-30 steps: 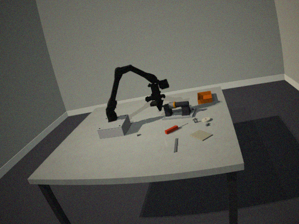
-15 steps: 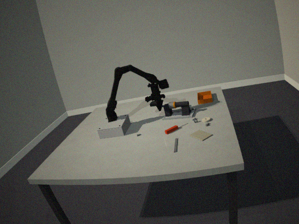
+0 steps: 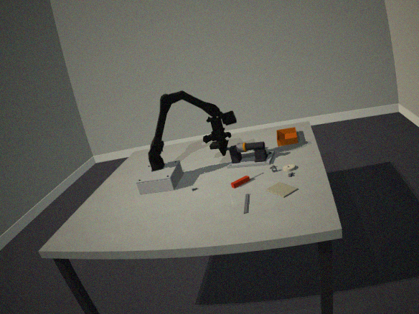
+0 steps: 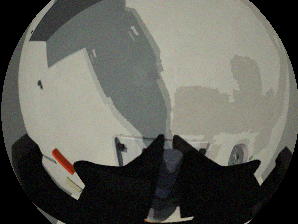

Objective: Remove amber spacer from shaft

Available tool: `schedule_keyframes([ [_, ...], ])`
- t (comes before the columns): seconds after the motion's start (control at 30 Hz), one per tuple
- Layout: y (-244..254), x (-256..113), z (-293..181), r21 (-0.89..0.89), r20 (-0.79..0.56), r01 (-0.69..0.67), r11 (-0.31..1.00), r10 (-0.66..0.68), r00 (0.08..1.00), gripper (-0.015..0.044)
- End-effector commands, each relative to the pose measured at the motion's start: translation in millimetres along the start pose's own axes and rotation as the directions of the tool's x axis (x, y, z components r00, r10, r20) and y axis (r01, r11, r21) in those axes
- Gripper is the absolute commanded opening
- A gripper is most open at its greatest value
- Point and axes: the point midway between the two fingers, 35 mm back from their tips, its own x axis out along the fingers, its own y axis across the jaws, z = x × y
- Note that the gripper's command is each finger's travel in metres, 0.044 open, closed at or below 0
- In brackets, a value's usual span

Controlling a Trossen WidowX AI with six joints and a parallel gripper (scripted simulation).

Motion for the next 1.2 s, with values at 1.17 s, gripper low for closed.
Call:
schedule_keyframes([
  [1.17,-0.6,-0.2,5.5,0.002,0.004,0.002,1.0,-0.002,1.0,0.0],
])
